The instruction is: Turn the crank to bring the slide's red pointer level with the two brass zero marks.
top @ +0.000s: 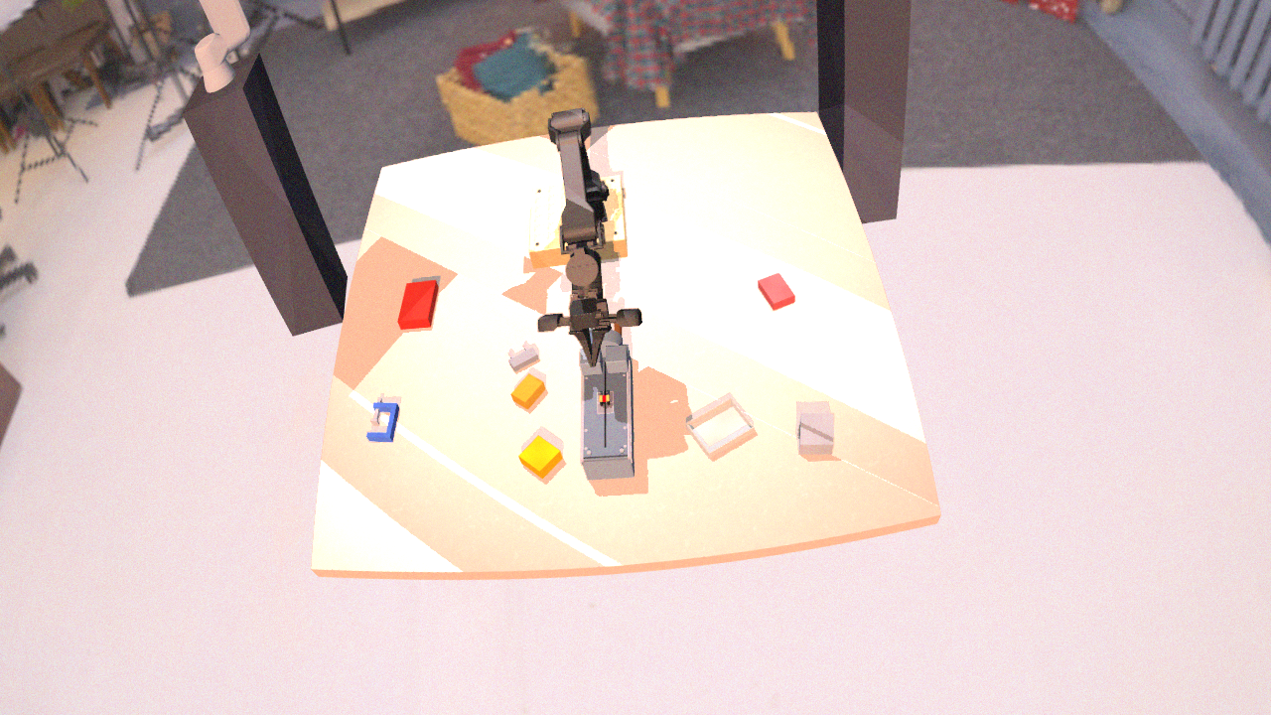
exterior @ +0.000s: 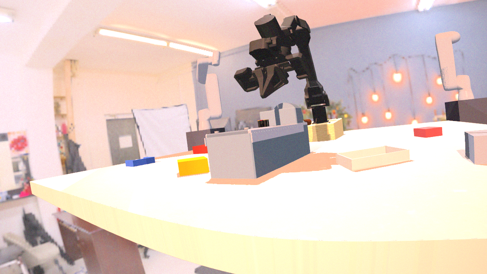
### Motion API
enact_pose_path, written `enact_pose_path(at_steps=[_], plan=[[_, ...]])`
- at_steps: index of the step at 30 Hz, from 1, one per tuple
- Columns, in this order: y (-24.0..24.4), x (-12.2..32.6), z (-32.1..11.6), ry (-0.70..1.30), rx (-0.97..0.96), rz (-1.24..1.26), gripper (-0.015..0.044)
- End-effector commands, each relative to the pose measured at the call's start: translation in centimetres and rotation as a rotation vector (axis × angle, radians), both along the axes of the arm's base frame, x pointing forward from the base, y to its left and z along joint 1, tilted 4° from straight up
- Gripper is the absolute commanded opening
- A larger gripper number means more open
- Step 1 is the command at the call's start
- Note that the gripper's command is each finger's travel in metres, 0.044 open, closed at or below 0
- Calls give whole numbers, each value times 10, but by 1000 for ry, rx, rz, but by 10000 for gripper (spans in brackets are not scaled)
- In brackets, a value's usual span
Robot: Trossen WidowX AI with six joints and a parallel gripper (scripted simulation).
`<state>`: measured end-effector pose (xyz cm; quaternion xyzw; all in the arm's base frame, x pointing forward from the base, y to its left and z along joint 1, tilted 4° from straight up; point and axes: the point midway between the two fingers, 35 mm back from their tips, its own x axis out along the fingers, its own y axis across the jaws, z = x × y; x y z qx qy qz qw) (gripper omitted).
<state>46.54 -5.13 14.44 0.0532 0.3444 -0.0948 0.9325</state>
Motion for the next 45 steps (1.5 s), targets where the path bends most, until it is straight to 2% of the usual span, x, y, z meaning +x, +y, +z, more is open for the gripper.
enact_pose_path(at_steps=[1, 7, 24, 25, 41, 42, 45], plan=[[0, 0, 0, 0, 0, 0, 0], [0, 0, 0, 0, 0, 0, 0], [0, 0, 0, 0, 0, 0, 440], [0, 0, 0, 0, 0, 0, 440], [0, 0, 0, 0, 0, 0, 20], [0, 0, 0, 0, 0, 0, 0], [0, 0, 0, 0, 0, 0, 0]])
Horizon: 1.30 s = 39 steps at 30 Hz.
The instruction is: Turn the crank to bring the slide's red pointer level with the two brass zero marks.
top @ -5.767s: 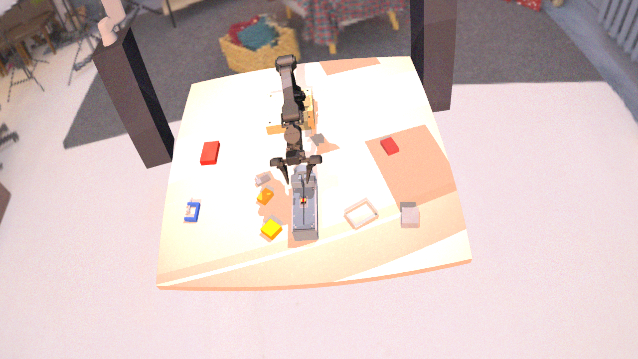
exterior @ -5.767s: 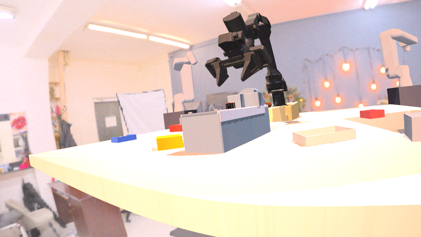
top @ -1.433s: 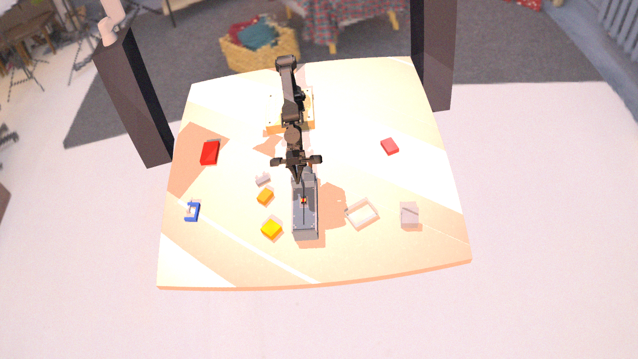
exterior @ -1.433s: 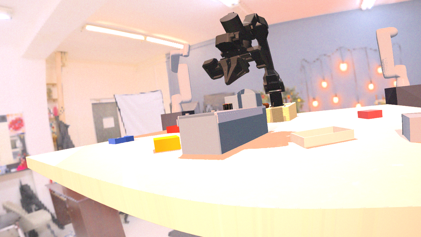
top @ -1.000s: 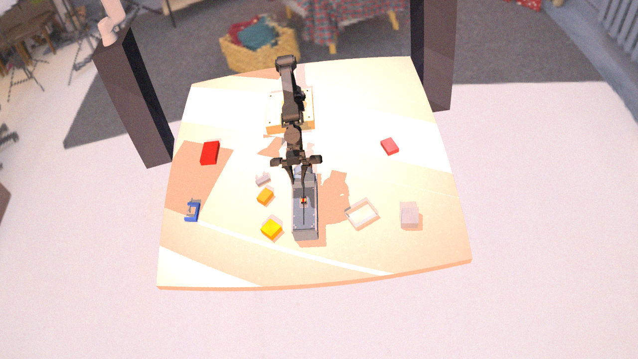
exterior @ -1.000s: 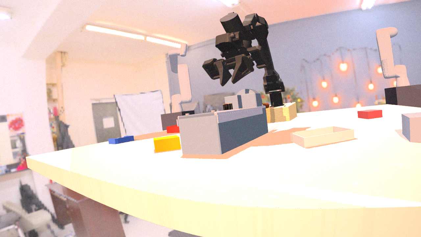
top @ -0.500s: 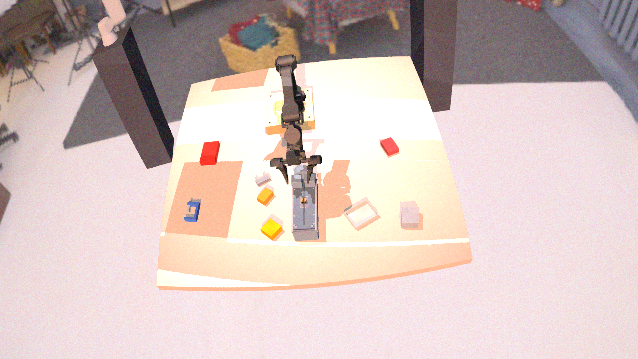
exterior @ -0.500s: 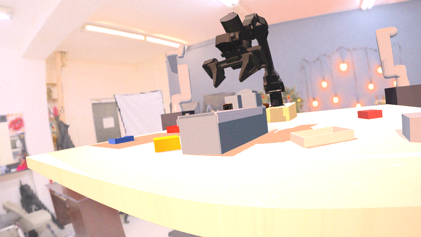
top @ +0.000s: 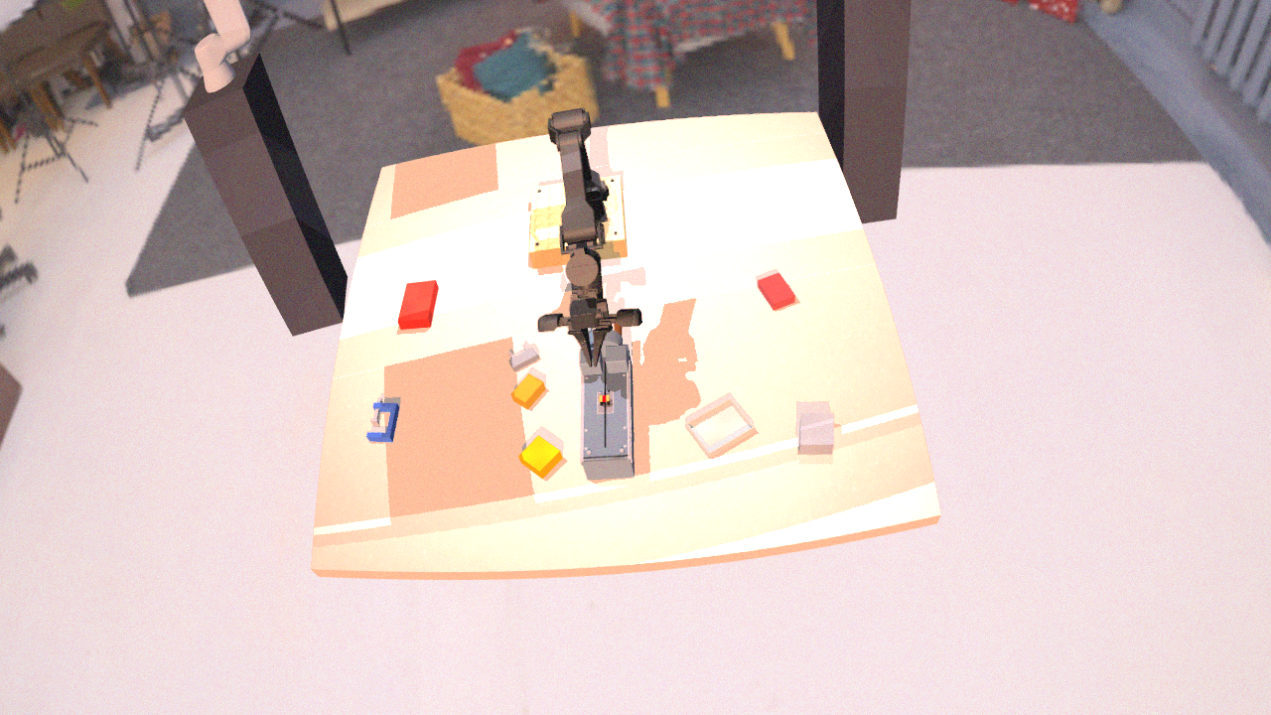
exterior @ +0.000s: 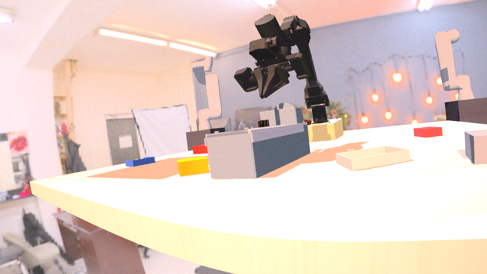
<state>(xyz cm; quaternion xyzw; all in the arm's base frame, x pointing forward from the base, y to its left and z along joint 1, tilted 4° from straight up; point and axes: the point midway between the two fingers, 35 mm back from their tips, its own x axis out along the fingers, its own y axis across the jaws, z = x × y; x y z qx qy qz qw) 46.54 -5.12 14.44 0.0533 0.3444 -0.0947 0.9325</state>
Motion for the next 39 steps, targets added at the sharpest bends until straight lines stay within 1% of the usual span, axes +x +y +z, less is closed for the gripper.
enact_pose_path(at_steps=[1, 15, 32, 33, 39], plan=[[0, 0, 0, 0, 0, 0, 0], [0, 0, 0, 0, 0, 0, 0], [0, 0, 0, 0, 0, 0, 440], [0, 0, 0, 0, 0, 0, 440], [0, 0, 0, 0, 0, 0, 282]])
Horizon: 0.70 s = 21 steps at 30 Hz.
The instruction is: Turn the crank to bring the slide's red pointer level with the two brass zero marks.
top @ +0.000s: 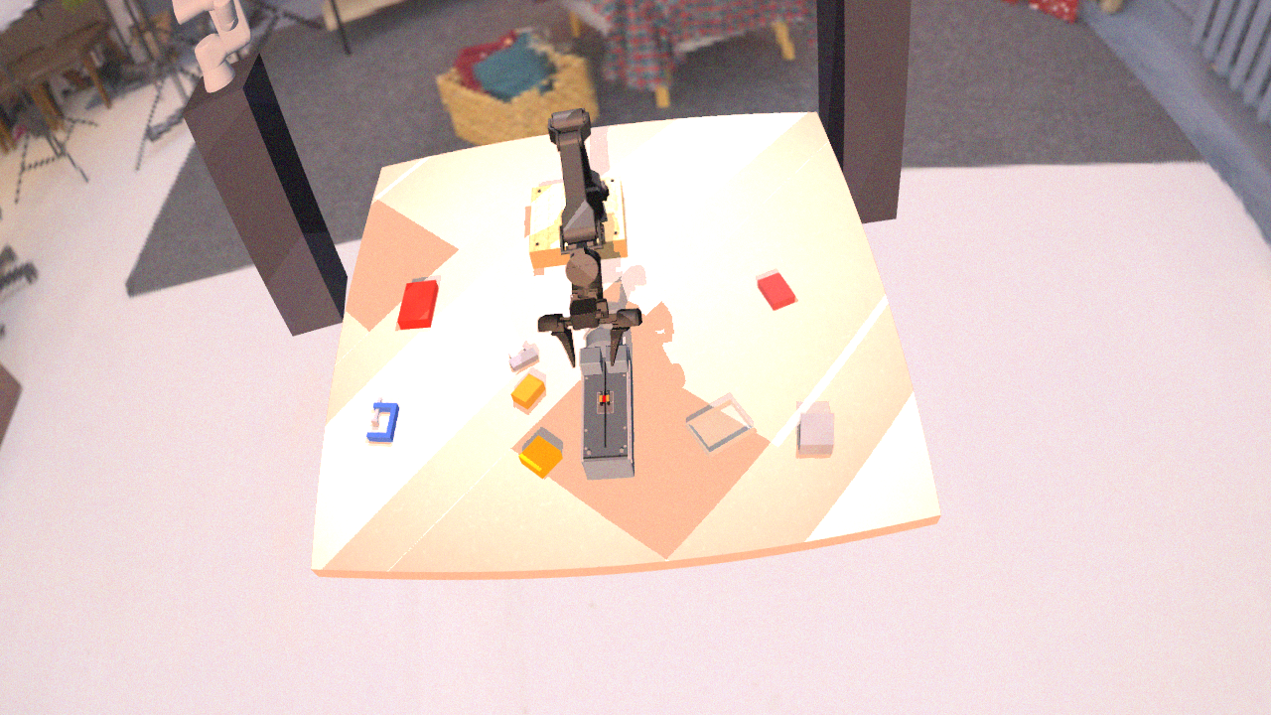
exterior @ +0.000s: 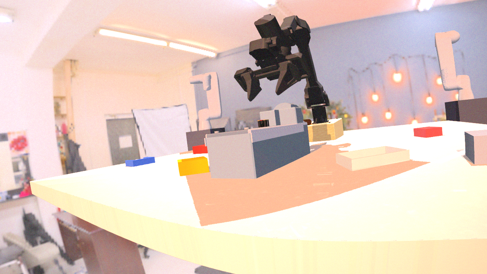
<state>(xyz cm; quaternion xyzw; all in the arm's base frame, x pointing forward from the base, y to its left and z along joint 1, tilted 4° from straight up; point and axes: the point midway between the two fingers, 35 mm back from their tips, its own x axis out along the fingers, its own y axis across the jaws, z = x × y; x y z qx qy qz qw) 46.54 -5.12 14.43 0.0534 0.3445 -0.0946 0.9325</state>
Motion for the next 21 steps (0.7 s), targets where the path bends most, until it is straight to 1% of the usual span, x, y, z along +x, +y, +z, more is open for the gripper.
enact_pose_path(at_steps=[1, 11, 21], plan=[[0, 0, 0, 0, 0, 0, 256], [0, 0, 0, 0, 0, 0, 0], [0, 0, 0, 0, 1, 0, 0]])
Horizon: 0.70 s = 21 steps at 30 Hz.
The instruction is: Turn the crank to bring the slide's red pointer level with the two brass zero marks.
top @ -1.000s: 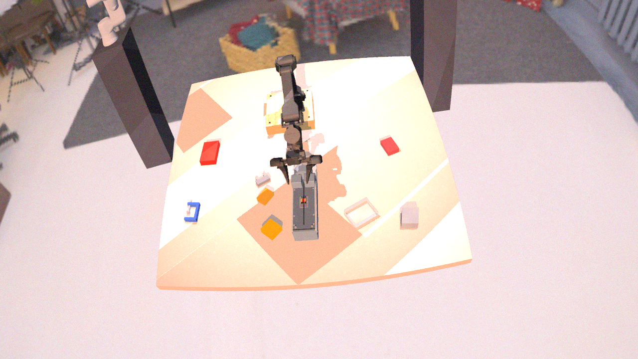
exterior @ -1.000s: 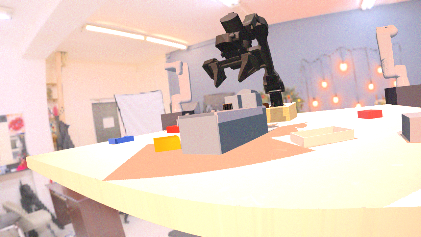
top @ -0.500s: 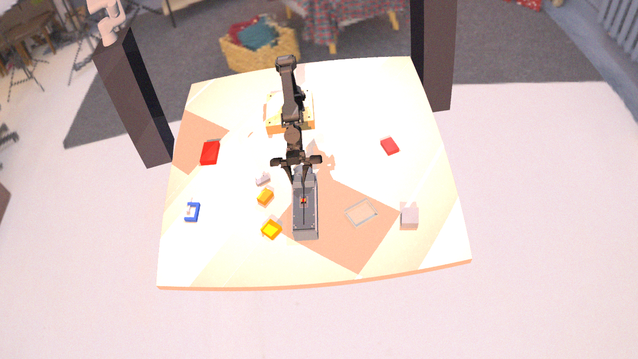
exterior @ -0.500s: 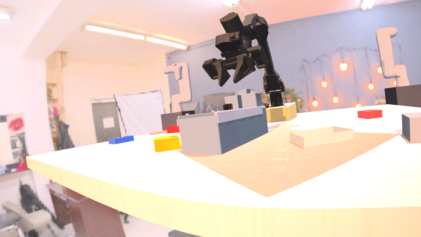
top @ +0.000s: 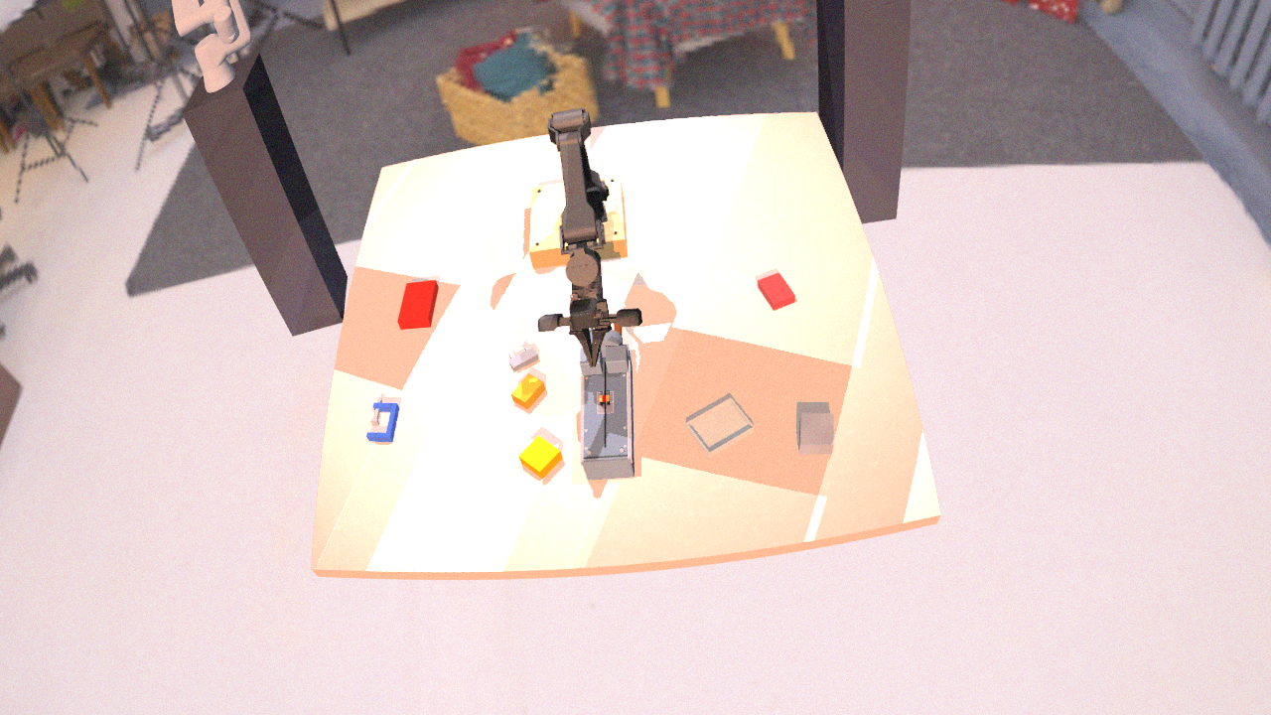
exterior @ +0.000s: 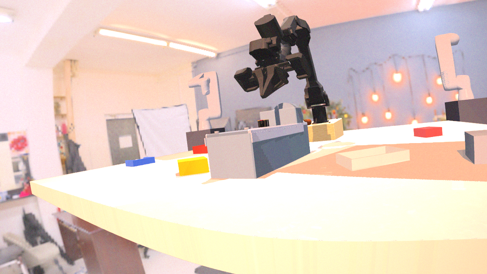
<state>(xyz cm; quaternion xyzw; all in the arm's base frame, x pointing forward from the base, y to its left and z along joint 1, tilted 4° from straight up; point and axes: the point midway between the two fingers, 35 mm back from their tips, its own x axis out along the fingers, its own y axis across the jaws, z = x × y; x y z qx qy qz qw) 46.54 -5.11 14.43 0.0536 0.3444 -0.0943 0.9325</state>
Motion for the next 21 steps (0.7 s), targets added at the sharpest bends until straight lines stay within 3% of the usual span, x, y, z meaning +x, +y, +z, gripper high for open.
enact_pose_path(at_steps=[1, 8, 21], plan=[[0, 0, 0, 0, 0, 0, 0], [0, 0, 0, 0, 0, 0, 0], [0, 0, 0, 0, 0, 0, 341]])
